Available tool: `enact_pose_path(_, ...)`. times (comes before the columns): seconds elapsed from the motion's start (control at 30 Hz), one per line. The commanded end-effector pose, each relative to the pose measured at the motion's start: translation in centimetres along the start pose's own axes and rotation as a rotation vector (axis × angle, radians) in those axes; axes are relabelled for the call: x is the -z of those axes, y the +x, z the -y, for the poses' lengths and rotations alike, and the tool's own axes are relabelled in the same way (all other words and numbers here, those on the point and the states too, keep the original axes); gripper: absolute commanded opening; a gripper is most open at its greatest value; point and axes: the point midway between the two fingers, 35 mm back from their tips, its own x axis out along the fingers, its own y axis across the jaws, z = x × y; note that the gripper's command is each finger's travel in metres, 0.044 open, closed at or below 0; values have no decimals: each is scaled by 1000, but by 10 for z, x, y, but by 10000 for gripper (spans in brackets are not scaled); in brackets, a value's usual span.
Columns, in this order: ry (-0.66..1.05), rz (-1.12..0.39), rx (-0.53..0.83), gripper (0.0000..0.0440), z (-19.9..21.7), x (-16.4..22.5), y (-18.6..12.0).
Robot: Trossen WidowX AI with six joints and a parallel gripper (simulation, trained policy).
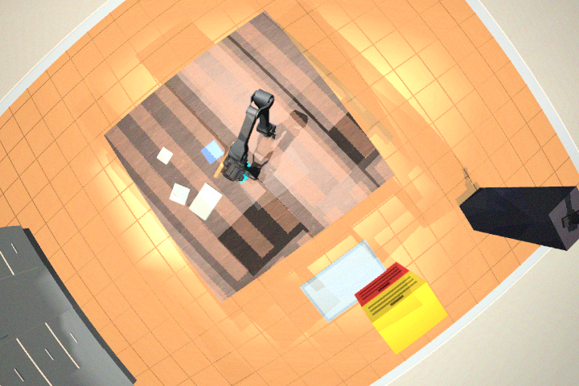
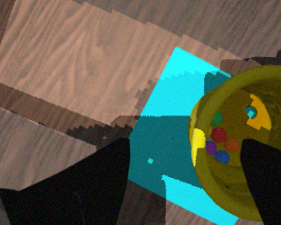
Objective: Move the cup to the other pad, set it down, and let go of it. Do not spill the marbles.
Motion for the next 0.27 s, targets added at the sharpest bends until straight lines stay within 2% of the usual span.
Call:
enact_pose_path(0.0, 13, 32, -11, 271, -1, -1, -11)
enact_pose_path(0.1, 17, 59, -12, 288, -1, -4, -20)
enact_pose_path(0.23, 23, 96, -11, 340, 1, -8, -33)
